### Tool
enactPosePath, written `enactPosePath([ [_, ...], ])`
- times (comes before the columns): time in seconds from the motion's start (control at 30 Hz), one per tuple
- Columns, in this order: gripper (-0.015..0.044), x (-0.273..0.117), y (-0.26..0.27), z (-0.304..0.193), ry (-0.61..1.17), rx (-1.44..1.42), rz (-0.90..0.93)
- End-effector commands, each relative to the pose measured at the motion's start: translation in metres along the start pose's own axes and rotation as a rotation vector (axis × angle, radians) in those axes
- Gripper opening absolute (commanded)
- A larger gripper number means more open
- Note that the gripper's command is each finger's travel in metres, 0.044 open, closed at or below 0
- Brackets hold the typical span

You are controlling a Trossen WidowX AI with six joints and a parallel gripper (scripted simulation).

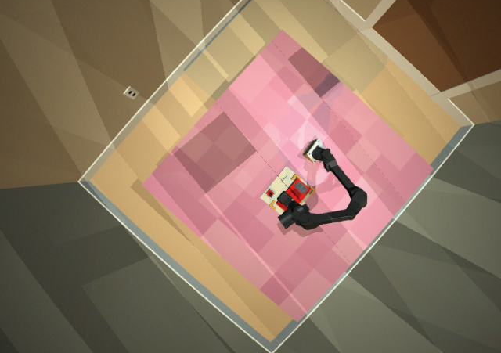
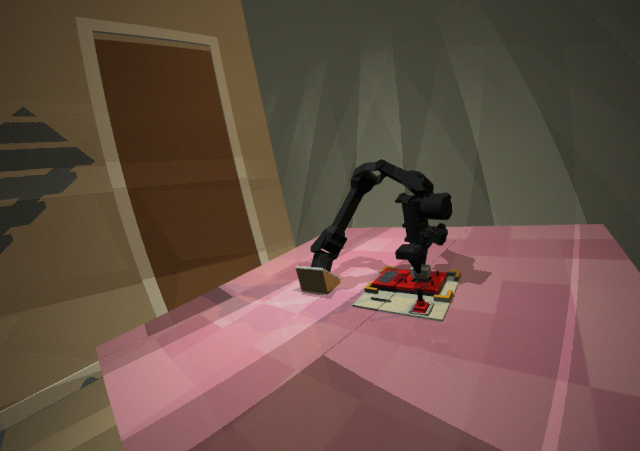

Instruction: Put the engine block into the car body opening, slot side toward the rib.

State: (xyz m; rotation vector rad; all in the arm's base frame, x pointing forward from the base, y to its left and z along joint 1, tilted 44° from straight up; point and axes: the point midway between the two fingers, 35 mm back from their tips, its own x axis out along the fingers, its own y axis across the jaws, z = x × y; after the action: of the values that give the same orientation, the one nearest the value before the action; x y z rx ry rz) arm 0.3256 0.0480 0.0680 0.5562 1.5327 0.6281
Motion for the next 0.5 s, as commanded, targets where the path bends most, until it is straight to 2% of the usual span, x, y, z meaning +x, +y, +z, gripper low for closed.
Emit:
enactPosePath([
  [0.0, 0.0159, 0.0012, 0.0006, 0.0005, -0.003, 0.004, 0.003],
  [0.47, 0.0159, 0.0055, 0.0006, 0.0005, -0.003, 0.005, 0.004],
])
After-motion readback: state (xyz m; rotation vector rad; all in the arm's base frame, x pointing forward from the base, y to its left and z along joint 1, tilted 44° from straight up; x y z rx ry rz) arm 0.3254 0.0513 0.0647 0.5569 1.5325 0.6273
